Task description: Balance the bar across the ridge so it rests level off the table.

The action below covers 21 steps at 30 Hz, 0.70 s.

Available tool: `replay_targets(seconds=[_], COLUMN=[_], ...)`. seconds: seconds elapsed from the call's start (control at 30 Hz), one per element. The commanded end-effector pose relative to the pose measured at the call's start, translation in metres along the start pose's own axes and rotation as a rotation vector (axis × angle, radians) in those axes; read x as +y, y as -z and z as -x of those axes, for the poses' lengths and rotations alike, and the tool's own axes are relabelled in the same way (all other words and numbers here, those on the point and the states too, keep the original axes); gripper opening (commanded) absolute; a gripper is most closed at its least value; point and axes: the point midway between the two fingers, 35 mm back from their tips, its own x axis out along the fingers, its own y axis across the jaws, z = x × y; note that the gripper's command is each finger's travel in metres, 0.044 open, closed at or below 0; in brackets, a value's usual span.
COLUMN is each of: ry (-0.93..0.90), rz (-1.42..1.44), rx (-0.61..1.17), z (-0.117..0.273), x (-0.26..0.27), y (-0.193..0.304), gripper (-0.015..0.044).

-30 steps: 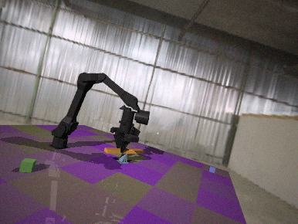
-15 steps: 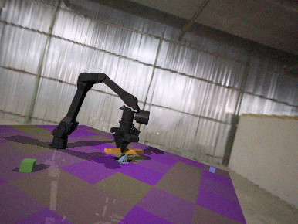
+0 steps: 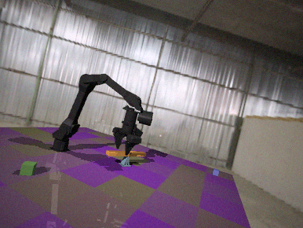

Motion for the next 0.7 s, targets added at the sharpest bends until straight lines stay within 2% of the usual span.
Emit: replay_targets(seconds=[0.0,0.17,0.67], ry=[0.013,0.013,0.013], rz=[0.000,0.000,0.000], rx=[-0.013,-0.013,-0.013], z=[0.033,0.087,0.089], x=[-0.004,0.000,0.000], y=[-0.004,0.000,0.000], gripper=[0.0440,0.0440,0.0440])
